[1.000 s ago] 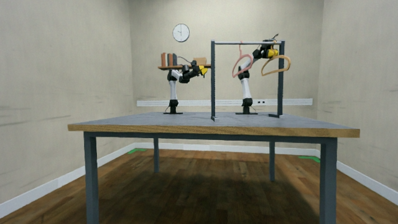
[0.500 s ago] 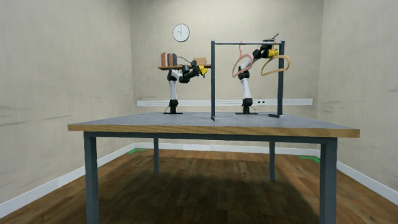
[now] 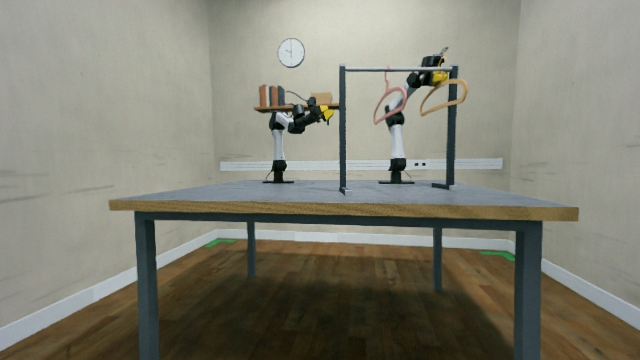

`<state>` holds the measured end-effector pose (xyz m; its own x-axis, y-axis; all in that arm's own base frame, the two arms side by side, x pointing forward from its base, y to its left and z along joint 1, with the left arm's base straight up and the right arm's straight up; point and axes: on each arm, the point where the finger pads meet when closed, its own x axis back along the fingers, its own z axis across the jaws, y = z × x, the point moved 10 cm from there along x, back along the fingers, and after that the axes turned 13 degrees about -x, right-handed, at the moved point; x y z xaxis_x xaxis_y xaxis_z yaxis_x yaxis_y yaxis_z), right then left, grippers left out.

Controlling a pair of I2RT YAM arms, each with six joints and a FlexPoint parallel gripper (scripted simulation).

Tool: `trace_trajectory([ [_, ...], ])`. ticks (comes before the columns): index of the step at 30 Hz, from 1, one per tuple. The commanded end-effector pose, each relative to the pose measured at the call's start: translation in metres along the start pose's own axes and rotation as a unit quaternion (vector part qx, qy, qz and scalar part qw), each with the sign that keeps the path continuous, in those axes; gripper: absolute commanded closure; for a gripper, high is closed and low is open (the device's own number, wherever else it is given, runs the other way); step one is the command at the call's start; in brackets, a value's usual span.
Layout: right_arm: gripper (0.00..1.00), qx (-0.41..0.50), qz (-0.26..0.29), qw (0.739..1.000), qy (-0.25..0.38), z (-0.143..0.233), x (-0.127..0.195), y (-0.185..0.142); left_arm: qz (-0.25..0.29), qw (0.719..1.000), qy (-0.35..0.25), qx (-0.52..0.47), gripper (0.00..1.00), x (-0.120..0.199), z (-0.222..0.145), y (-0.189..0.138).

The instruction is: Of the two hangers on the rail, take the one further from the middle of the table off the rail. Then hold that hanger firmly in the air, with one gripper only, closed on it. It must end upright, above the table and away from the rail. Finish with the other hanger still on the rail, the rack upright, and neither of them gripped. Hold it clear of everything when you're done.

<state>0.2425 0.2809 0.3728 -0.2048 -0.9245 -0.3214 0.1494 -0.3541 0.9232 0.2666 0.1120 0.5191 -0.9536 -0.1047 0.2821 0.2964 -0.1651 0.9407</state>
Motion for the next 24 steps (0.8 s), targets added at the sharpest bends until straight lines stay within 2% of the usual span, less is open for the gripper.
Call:
trace_trajectory([
  [1,0.0,0.027,-0.042,0.998,0.024,0.009,-0.004,0.027,-0.07,0.997,0.014,-0.031,1.0,0.042,-0.006,0.03],
  [3,0.0,0.027,-0.042,0.998,0.024,0.009,-0.004,0.027,-0.07,0.997,0.014,-0.031,1.0,0.042,-0.006,0.03],
  [9,0.0,0.027,-0.042,0.998,0.024,0.009,-0.004,0.027,-0.081,0.996,0.017,-0.039,1.0,0.072,-0.012,0.029],
  [18,0.0,0.027,-0.042,0.998,0.024,0.009,-0.004,0.027,-0.053,0.998,0.01,-0.028,1.0,0.122,-0.013,0.008],
  [21,0.0,0.027,-0.042,0.998,0.024,0.009,-0.004,0.027,-0.05,0.998,0.008,-0.026,1.0,0.124,-0.012,0.006],
  [24,0.0,0.027,-0.042,0.998,0.024,0.009,-0.004,0.027,-0.049,0.998,0.008,-0.026,1.0,0.14,-0.013,0.004],
])
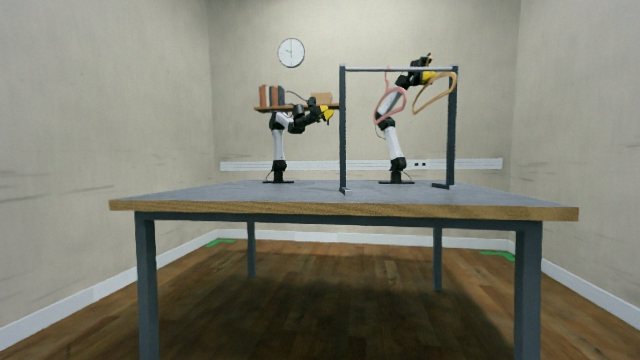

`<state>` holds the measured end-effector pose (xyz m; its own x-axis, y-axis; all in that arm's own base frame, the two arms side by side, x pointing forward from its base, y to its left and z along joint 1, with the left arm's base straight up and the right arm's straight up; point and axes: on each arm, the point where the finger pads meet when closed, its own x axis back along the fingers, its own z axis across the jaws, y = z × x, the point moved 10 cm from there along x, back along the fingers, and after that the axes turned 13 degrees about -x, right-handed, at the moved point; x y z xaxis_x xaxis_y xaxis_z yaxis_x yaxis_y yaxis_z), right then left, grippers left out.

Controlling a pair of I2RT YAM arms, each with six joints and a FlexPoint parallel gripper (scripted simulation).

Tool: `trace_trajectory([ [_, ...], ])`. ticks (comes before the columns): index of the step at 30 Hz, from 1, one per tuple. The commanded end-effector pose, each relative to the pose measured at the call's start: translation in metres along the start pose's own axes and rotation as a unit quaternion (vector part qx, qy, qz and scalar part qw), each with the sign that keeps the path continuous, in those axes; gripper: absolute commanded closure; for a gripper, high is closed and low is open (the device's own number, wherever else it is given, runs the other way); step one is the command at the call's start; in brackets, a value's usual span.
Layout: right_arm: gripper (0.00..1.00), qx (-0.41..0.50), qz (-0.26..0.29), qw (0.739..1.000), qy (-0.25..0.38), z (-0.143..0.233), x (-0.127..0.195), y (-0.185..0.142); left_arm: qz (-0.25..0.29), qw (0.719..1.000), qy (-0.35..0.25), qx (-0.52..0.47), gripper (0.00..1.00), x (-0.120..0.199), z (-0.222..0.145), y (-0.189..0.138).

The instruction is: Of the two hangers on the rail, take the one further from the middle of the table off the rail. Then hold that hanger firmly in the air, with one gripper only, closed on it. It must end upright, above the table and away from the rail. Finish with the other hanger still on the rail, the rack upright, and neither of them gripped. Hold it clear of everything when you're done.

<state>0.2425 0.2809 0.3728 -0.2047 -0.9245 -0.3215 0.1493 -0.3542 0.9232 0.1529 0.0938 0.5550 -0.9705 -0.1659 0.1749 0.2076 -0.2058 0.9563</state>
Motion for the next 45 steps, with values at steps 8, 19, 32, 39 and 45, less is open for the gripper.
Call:
trace_trajectory([
  [8,0.0,0.027,-0.042,0.998,0.024,0.009,-0.004,0.027,-0.006,0.999,-0.032,-0.014,1.0,0.044,-0.011,0.002],
  [19,0.0,0.027,-0.042,0.998,0.024,0.009,-0.004,0.027,0.0,0.999,-0.033,-0.007,1.0,0.051,-0.004,-0.002],
  [32,0.0,0.027,-0.042,0.998,0.024,0.009,-0.004,0.027,-0.001,0.999,-0.032,-0.009,1.0,0.053,-0.008,-0.001],
  [39,0.0,0.027,-0.042,0.998,0.024,0.009,-0.004,0.027,-0.001,0.999,-0.032,-0.009,1.0,0.053,-0.008,-0.001],
  [45,0.0,0.027,-0.042,0.998,0.024,0.009,-0.004,0.027,-0.001,0.999,-0.032,-0.009,1.0,0.053,-0.008,-0.001],
])
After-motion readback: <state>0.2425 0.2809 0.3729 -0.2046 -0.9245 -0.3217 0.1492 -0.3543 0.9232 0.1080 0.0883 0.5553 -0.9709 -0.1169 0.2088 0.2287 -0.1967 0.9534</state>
